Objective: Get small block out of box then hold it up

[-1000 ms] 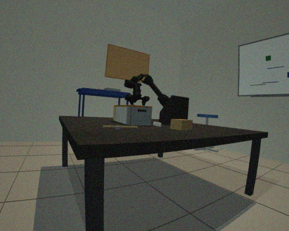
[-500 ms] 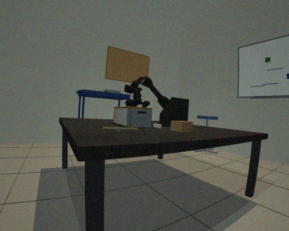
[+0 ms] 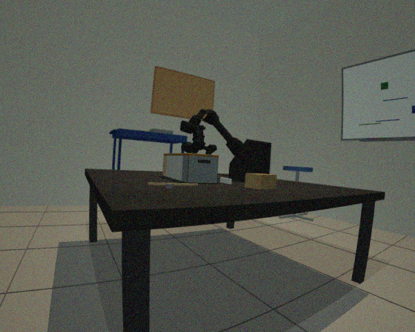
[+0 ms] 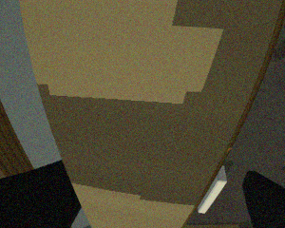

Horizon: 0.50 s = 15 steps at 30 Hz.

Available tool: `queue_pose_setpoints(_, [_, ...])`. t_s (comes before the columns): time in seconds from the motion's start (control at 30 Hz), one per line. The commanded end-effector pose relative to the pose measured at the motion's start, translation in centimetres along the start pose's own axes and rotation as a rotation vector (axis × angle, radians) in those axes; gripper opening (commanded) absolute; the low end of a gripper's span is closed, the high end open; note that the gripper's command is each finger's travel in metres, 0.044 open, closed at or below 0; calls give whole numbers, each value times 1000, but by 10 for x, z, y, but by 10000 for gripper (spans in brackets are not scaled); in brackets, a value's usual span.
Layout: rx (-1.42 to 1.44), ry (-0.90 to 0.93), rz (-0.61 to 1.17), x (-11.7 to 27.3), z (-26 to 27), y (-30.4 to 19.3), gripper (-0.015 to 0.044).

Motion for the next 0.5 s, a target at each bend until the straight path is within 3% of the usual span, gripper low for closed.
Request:
queue_pose_setpoints(0.0, [0,-5,2,-6,3,-11,400])
queue_pose_setpoints(0.47, [0,-4,4,-16,9,-39,400])
Point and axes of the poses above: the point midway between the two fingers, 35 mm back from their tips, its own x axis back along the fingers, its own z axis across the jaws, y = z × x, the point moved 9 cm from there along x, back along the fingers, and after that the axes turned 13 degrees about x, right-handed, at the moved point
